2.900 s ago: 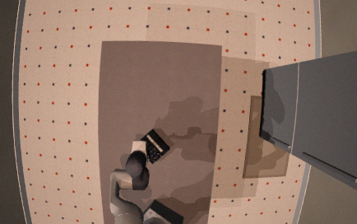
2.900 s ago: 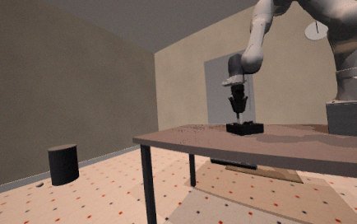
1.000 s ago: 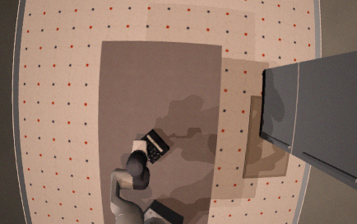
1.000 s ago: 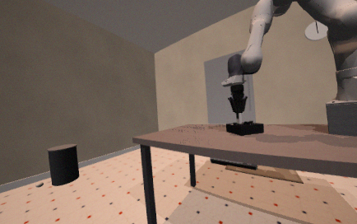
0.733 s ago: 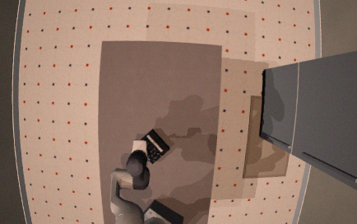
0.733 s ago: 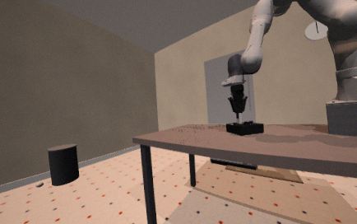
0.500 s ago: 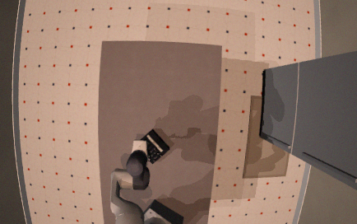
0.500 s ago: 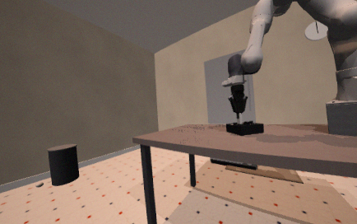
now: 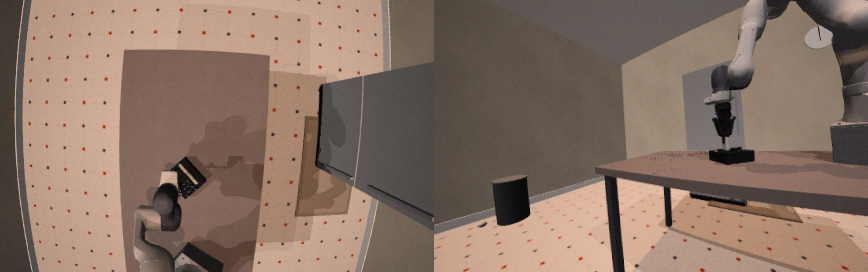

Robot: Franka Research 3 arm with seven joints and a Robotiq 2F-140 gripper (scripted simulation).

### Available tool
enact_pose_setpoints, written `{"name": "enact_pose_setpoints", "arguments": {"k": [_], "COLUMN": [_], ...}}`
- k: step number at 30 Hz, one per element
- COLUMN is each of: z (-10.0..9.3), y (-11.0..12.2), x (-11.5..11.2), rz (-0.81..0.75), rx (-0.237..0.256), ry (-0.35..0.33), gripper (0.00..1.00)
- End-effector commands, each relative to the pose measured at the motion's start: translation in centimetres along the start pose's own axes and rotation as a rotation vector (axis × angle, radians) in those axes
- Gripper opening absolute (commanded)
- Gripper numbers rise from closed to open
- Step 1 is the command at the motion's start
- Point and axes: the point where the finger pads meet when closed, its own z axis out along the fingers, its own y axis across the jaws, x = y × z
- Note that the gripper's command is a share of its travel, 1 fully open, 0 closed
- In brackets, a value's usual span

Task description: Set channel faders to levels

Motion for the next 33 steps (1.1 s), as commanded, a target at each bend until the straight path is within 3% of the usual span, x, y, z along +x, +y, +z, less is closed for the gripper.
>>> {"name": "enact_pose_setpoints", "arguments": {"k": [1,15,31,33], "z": [-0.6,-3.7,-3.8,-3.7], "y": [0.0,0.0,0.0,0.9], "x": [0.0,0.0,-0.1,-0.9], "rz": [0.000,0.000,0.000,0.000], "rx": [0.001,0.001,0.000,0.000], "ry": [0.000,0.000,0.000,0.000], "gripper": [0.00,0.00,0.00,0.00]}}
